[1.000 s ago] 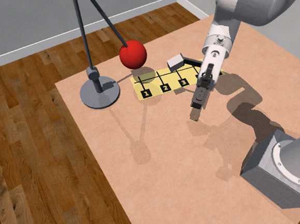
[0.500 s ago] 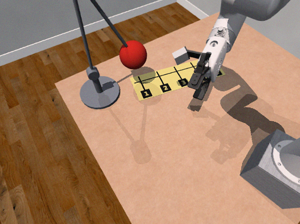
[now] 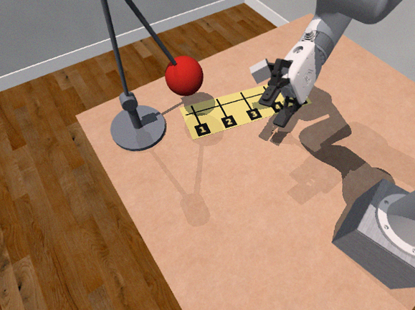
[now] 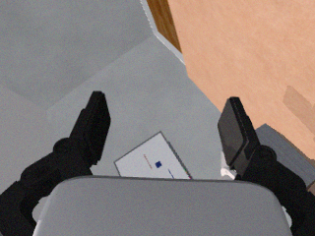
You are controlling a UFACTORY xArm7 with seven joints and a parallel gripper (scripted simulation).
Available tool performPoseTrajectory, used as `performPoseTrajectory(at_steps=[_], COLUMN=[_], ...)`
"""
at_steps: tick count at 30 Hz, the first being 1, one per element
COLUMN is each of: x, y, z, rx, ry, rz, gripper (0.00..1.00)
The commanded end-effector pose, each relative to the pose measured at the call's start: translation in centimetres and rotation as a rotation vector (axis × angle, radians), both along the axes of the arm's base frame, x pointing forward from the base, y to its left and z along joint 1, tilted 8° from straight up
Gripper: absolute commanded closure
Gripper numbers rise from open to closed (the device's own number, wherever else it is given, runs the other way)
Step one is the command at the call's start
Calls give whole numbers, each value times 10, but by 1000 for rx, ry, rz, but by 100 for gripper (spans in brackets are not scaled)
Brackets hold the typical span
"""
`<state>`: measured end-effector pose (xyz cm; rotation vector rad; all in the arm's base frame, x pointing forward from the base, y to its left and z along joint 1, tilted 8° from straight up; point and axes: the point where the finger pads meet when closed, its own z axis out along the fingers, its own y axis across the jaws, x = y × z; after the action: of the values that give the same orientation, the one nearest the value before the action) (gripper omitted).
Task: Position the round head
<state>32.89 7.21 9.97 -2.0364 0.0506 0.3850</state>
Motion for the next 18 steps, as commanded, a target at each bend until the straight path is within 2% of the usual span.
performPoseTrajectory(at_steps=[1, 18], x=[7, 25], y=[-10, -52], z=[1, -2], rx=[-9, -48], ry=[44, 234], rz=[-54, -278], gripper=[0, 0])
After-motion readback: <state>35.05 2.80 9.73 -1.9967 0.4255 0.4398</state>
